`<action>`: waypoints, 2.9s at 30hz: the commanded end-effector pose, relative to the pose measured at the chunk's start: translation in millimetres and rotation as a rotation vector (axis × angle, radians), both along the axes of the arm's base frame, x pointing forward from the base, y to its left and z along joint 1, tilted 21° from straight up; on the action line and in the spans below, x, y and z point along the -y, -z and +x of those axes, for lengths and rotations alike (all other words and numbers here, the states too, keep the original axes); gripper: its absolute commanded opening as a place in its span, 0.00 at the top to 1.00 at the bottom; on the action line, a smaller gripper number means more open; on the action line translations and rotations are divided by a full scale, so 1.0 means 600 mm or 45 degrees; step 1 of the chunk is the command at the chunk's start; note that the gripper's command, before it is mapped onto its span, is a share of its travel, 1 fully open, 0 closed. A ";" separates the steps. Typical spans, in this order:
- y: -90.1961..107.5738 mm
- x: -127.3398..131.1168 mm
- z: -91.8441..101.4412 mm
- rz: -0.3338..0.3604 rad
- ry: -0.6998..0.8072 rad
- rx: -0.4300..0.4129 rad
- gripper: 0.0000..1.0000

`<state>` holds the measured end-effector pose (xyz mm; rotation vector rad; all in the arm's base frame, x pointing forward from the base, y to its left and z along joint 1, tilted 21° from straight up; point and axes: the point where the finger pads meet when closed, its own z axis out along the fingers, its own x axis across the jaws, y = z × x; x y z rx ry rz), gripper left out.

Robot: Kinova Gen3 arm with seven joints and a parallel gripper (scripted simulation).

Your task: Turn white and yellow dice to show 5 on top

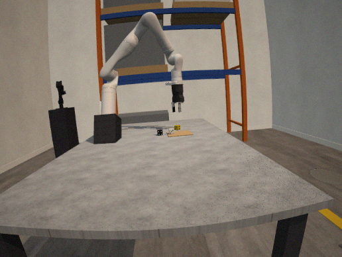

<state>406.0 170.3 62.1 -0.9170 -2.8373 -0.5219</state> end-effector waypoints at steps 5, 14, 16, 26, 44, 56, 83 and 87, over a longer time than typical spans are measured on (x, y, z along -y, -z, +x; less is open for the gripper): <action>-0.002 -0.001 -0.001 -0.006 0.012 -0.011 0.00; -0.001 -0.002 0.001 -0.001 -0.003 0.001 0.00; -0.001 -0.002 0.001 -0.001 -0.003 0.001 0.00; 0.000 -0.001 0.000 -0.002 -0.034 0.009 0.00; 0.012 0.007 -0.008 -0.005 -0.285 0.073 0.00; 0.024 0.014 -0.016 0.001 -0.601 0.157 0.00; 0.053 0.020 -0.022 0.064 -1.729 0.522 0.00; 0.055 0.018 -0.022 0.074 -1.886 0.582 0.00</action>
